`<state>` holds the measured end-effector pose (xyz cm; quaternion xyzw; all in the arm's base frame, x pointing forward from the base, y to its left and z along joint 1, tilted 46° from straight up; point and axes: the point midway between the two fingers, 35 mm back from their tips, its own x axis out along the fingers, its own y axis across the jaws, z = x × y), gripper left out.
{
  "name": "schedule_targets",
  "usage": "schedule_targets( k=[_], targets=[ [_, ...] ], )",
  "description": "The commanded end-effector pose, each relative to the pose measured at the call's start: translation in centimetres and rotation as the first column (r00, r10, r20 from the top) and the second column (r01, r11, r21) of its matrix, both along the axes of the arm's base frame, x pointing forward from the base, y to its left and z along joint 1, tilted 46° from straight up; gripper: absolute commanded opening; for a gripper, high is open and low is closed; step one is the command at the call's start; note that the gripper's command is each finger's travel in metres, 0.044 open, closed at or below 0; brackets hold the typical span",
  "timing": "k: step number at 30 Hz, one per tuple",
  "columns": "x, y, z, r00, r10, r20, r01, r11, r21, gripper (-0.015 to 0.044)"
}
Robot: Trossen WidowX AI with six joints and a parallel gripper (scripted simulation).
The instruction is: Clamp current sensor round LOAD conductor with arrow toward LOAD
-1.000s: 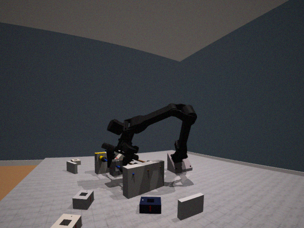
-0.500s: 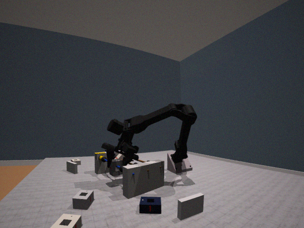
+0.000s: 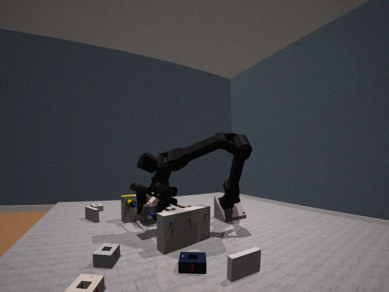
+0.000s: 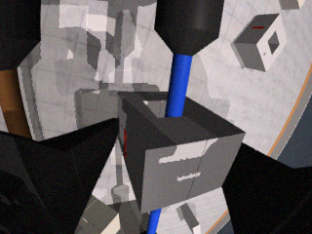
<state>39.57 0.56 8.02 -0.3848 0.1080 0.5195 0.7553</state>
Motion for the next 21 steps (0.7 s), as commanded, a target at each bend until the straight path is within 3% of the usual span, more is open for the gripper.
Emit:
schedule_targets(
  k=[1, 5, 21],
  targets=[
    [0.01, -0.01, 0.0, 1.0, 0.002, -0.002, -0.002, 1.0, -0.001, 0.0083],
    [0.07, -0.19, 0.08, 0.999, 0.032, -0.035, -0.032, 0.999, -0.011, 0.0],
    [-0.13, -0.03, 0.0, 1.0, -0.008, 0.005, 0.008, 1.0, 0.006, 0.0]
  ],
)
